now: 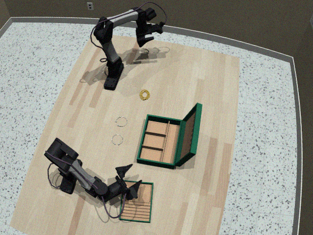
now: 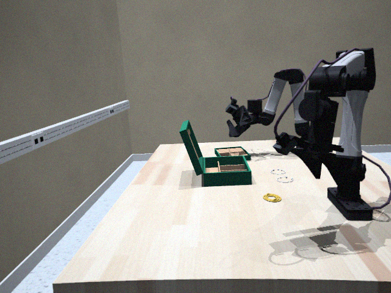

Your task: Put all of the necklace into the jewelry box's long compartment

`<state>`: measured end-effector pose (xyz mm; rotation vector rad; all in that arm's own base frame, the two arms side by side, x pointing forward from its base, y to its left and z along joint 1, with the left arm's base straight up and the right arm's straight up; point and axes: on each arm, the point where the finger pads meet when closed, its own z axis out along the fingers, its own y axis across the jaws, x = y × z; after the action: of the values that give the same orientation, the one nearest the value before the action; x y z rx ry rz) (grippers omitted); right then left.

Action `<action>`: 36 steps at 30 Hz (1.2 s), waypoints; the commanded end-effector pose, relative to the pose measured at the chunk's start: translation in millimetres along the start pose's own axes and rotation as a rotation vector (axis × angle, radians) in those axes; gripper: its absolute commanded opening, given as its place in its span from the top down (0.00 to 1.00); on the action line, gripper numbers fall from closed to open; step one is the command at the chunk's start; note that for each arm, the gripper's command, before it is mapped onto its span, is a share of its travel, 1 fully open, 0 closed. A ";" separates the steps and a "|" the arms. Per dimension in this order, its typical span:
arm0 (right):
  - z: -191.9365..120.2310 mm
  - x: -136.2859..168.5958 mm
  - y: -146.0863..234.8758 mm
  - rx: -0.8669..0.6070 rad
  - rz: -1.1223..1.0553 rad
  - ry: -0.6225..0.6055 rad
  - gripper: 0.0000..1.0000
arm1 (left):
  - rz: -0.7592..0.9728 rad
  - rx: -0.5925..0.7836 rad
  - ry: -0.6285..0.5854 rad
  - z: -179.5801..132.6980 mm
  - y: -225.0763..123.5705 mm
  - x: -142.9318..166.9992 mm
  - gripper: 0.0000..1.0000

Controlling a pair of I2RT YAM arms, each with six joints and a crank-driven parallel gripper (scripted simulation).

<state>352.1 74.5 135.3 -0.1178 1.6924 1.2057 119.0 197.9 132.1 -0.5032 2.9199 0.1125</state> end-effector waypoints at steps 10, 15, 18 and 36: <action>0.8 -4.6 1.5 -0.004 -0.018 -0.007 0.00 | 0.001 -0.009 -0.015 -3.0 1.4 -2.8 0.00; 0.8 -4.6 1.5 -0.004 -0.018 -0.007 0.00 | 0.001 -0.009 -0.015 -3.0 1.4 -2.8 0.00; 0.8 -4.6 1.5 -0.004 -0.018 -0.007 0.00 | 0.001 -0.009 -0.015 -3.0 1.4 -2.8 0.00; 73.2 15.4 42.6 0.011 -0.233 -0.021 0.00 | 0.481 0.295 -0.256 10.8 -93.2 -5.2 0.00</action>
<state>358.3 148.0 140.5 -0.2677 1.6502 1.1328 140.2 132.1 117.6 0.0377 2.7935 -0.1165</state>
